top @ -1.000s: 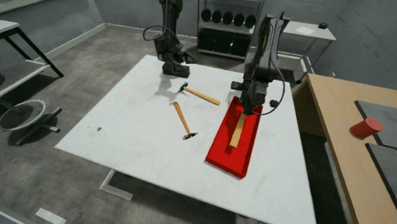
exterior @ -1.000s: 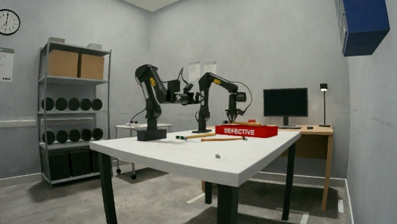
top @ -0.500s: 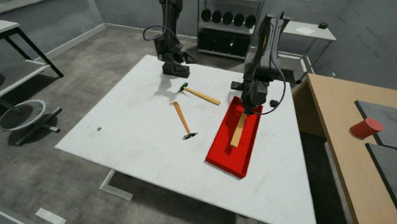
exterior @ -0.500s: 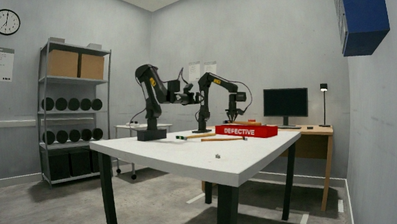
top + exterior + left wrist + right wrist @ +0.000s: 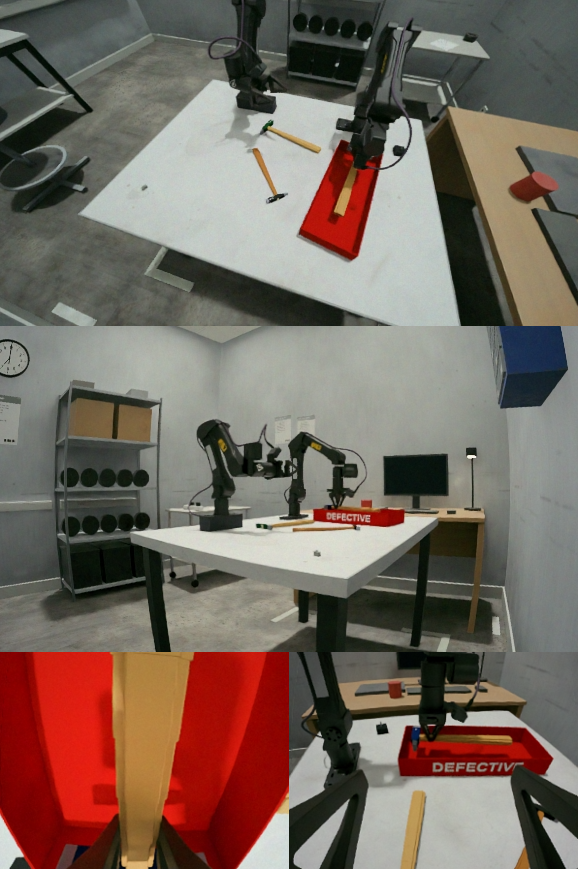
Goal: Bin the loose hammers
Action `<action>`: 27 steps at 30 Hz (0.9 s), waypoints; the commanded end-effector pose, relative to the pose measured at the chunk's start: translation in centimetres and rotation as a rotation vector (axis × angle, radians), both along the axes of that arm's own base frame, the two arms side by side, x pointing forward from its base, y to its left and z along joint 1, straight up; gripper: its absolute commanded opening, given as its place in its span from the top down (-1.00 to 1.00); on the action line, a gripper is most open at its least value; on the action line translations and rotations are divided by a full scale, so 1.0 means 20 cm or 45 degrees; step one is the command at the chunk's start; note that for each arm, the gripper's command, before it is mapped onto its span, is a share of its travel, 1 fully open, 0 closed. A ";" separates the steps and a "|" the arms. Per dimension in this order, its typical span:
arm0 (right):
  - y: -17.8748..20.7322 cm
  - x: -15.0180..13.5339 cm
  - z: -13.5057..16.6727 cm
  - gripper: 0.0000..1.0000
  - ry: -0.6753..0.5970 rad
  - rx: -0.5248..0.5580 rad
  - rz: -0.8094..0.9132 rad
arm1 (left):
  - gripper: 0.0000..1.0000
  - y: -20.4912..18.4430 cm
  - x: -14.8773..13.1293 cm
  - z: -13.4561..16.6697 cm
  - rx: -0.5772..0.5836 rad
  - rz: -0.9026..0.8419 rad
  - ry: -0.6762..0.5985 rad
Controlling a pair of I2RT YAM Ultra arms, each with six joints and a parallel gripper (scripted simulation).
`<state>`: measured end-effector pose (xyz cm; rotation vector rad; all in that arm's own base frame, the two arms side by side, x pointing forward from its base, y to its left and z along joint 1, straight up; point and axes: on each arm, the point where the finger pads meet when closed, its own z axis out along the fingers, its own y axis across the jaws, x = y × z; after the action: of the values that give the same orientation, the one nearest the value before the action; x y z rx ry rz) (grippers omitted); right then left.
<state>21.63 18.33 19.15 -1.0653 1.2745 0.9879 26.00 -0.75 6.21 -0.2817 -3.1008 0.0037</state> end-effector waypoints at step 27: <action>-0.01 -0.01 -0.03 -1.00 0.037 0.002 0.001 | 0.71 -0.02 0.05 -0.07 -0.010 -0.016 -0.062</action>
<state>21.63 18.33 19.15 -1.0654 1.2745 0.9879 26.13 -0.75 4.45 -0.2820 -3.1041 0.0035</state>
